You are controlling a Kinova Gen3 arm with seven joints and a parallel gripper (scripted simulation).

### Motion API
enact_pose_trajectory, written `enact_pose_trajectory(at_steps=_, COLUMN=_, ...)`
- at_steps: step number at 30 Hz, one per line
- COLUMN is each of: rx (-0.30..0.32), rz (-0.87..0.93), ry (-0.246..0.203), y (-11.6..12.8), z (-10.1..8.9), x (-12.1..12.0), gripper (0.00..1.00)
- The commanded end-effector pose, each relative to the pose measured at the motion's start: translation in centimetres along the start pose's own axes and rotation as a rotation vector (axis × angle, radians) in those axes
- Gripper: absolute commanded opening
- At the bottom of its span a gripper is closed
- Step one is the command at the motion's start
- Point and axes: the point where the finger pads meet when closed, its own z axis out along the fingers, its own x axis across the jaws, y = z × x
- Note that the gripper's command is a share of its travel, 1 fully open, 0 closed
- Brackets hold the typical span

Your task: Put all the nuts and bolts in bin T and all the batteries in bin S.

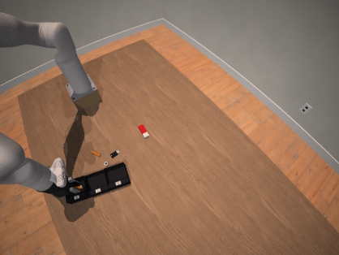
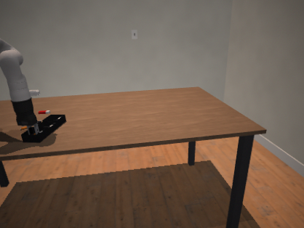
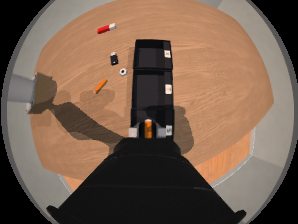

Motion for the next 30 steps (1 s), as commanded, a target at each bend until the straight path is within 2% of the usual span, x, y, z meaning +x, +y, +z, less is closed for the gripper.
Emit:
enact_pose_trajectory(at_steps=1, rx=-0.002, rz=0.001, ry=0.005, y=0.1, z=-0.5, x=0.2, gripper=0.60)
enact_pose_trajectory(at_steps=20, rx=-0.002, rz=0.001, ry=0.005, y=0.1, z=-2.8, x=0.2, gripper=0.60)
enact_pose_trajectory(at_steps=23, rx=-0.002, rz=0.001, ry=0.005, y=0.1, z=-4.3, x=0.2, gripper=0.60)
enact_pose_trajectory(at_steps=30, rx=-0.002, rz=0.001, ry=0.005, y=0.1, z=-4.3, x=0.2, gripper=0.60)
